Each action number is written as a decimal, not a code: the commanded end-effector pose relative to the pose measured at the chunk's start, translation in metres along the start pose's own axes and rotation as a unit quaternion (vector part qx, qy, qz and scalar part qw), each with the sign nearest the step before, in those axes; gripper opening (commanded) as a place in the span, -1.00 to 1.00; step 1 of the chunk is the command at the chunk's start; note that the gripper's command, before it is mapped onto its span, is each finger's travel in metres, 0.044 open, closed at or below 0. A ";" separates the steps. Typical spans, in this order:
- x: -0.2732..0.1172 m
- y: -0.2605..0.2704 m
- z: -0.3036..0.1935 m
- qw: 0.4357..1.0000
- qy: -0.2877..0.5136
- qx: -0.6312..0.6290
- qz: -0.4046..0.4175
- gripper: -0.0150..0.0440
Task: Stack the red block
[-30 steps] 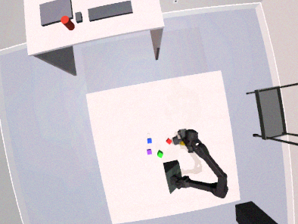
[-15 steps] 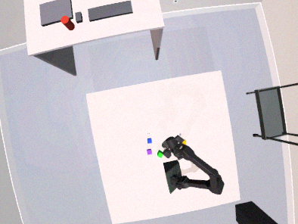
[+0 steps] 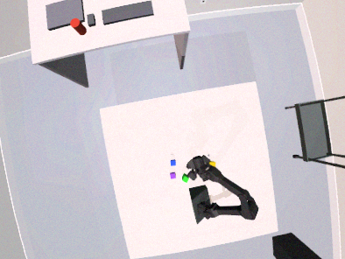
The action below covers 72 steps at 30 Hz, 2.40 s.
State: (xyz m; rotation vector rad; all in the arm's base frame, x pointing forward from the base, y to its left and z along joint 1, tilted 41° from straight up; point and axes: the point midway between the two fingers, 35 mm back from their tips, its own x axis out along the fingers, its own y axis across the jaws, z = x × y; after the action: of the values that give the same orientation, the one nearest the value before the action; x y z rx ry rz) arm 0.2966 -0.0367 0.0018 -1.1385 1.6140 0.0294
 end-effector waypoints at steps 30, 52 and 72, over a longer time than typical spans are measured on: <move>0.048 0.001 0.000 1.000 0.001 -0.004 -0.003 1.00; 0.048 0.001 0.000 1.000 0.001 -0.004 -0.003 0.47; 0.019 0.000 0.001 1.000 0.000 -0.004 -0.003 -0.49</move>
State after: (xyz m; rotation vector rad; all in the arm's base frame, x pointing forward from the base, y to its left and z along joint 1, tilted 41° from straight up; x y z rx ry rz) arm 0.2934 -0.0581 -0.0268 -1.1534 1.6341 0.0429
